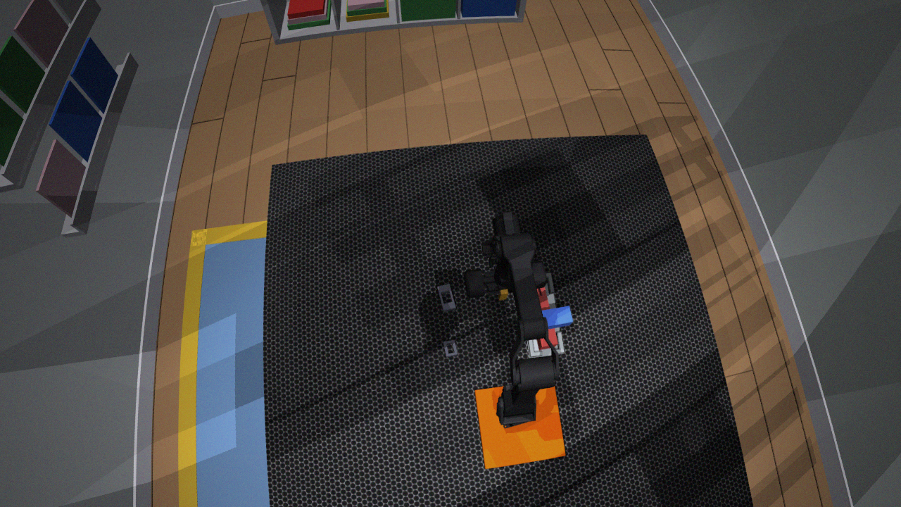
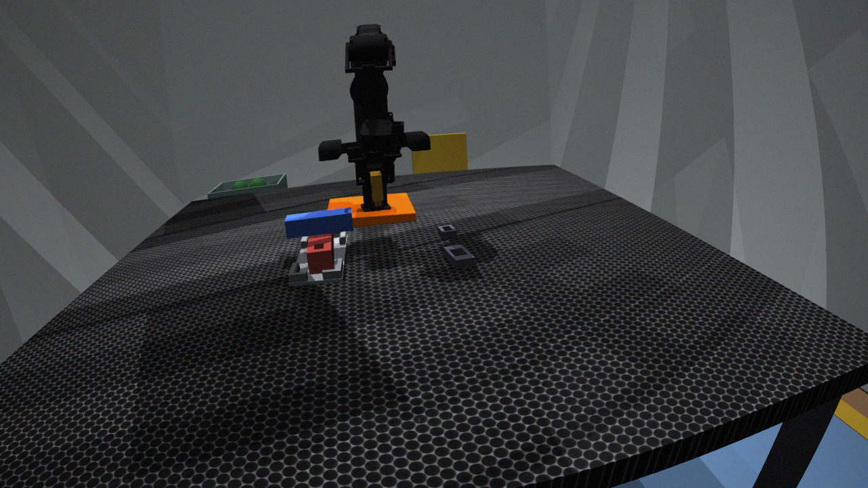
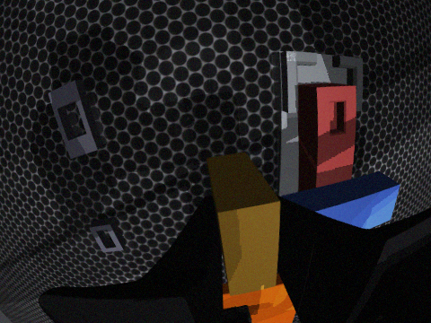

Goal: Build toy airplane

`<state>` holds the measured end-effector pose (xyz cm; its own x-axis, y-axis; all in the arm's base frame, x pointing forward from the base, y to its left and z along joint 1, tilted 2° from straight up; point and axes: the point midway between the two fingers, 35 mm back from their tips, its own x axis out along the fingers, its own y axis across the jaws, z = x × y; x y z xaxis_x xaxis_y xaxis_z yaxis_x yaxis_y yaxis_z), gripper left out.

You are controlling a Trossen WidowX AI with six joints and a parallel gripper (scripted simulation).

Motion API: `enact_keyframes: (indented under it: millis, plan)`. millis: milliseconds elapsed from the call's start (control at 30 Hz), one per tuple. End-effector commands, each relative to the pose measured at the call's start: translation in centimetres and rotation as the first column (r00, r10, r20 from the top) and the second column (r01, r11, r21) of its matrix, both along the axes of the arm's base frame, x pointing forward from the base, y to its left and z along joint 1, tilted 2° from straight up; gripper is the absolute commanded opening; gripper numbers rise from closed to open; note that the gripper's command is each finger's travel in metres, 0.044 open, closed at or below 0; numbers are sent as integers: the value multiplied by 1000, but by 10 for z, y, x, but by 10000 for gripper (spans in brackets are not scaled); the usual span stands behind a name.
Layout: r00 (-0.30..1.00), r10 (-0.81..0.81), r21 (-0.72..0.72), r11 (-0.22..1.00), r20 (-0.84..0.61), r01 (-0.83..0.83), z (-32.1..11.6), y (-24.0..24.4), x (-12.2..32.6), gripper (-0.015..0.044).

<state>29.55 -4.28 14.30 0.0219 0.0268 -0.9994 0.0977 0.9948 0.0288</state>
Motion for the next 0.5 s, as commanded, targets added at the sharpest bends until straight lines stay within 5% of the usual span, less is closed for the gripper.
enact_keyframes:
  millis: [0, 467]
  plan:
    - [1000, 4, -6, 1000, -1, -4, -3, -14, 4, 0]
    - [1000, 8, -9, 1000, 0, -8, -13, -57, 7, 0]
